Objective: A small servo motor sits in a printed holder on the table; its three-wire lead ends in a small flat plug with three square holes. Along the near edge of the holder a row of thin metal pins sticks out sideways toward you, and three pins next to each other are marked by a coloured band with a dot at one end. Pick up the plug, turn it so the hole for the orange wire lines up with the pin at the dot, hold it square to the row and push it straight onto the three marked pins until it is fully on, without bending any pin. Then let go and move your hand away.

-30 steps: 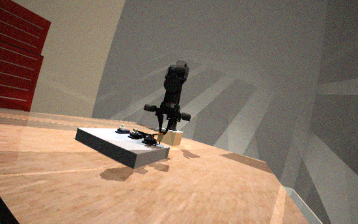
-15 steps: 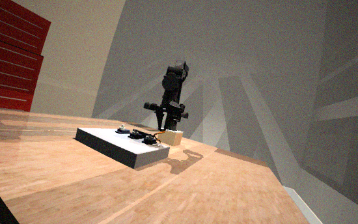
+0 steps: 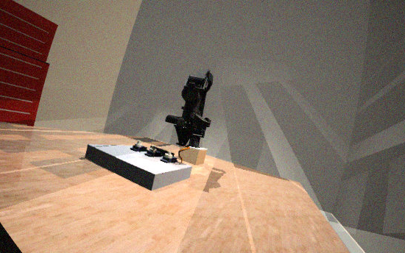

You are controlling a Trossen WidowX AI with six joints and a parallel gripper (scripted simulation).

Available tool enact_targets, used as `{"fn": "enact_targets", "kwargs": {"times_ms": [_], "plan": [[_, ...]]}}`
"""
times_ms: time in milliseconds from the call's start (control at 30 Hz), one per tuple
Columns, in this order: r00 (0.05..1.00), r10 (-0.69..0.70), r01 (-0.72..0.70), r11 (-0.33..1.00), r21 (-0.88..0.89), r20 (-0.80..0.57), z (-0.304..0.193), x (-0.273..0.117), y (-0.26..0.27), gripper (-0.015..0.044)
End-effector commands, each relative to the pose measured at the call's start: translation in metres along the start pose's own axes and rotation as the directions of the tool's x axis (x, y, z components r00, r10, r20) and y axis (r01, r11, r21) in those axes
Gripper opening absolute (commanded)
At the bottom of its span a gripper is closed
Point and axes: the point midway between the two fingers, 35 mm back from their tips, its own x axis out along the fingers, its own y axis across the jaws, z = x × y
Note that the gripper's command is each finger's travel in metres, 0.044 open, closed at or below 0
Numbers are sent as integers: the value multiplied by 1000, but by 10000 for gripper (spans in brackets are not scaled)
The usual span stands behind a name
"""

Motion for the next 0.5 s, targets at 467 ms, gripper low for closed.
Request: {"fn": "enact_targets", "kwargs": {"times_ms": [467], "plan": [[1000, -9, 7, 827, -561, -2, -27, -2, 24, 0]]}}
